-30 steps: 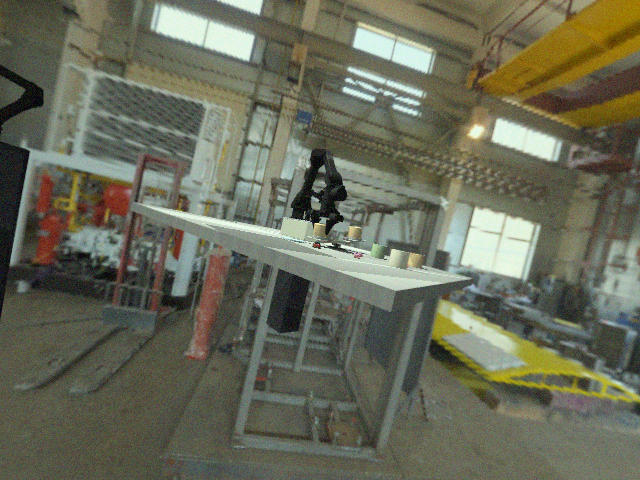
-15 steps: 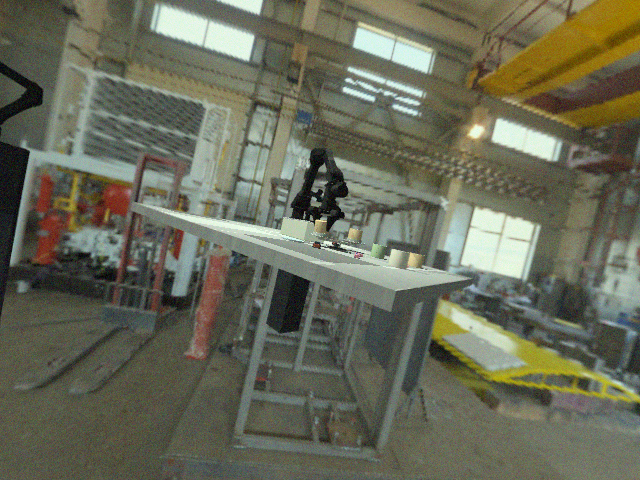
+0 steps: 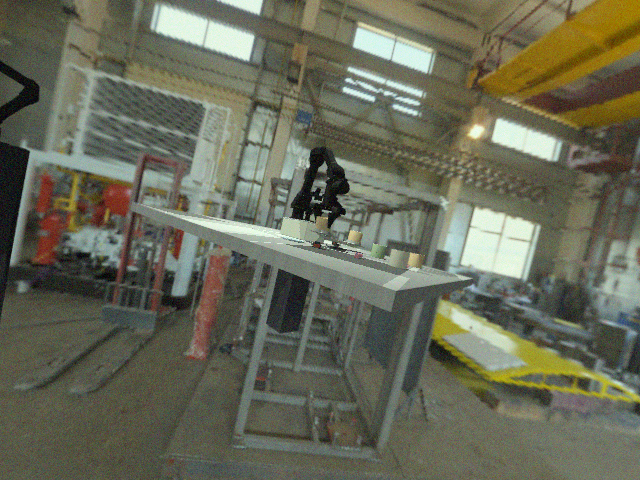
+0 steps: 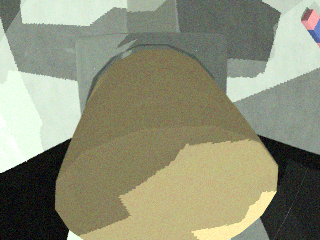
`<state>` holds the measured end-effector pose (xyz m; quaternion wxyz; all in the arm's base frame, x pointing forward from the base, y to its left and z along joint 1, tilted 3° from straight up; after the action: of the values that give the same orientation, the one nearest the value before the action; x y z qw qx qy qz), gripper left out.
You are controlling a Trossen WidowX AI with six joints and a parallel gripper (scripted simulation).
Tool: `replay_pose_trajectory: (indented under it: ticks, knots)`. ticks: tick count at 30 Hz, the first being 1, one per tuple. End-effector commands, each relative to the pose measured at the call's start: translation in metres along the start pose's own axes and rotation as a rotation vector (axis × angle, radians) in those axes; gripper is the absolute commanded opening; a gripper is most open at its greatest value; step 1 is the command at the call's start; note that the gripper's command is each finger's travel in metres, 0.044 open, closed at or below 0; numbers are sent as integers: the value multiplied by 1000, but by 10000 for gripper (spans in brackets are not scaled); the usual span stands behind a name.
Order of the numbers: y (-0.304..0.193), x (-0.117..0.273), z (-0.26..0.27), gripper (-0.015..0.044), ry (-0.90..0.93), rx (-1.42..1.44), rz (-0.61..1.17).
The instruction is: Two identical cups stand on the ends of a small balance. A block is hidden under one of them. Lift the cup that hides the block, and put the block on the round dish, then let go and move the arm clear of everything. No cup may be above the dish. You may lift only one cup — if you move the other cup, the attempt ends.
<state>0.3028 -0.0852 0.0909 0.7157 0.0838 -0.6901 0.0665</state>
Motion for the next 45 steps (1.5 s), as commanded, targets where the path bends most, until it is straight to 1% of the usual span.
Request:
replay_pose_trajectory:
  ticks: [1,45]
  knots:
    - [-3,10,-3,0,-16,2,17]
    - [-1,66,1,0,-16,2,17]
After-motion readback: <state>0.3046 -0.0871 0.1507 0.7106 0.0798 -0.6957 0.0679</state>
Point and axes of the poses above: the point midway between the two fingers, 35 mm back from their tips, its own x axis back along the fingers, its own z axis across the jaws, y = z × x, the point moved 7 cm from there along x, back along the fingers, and after that the axes turned 11 degrees about x, right-handed, at the moved point
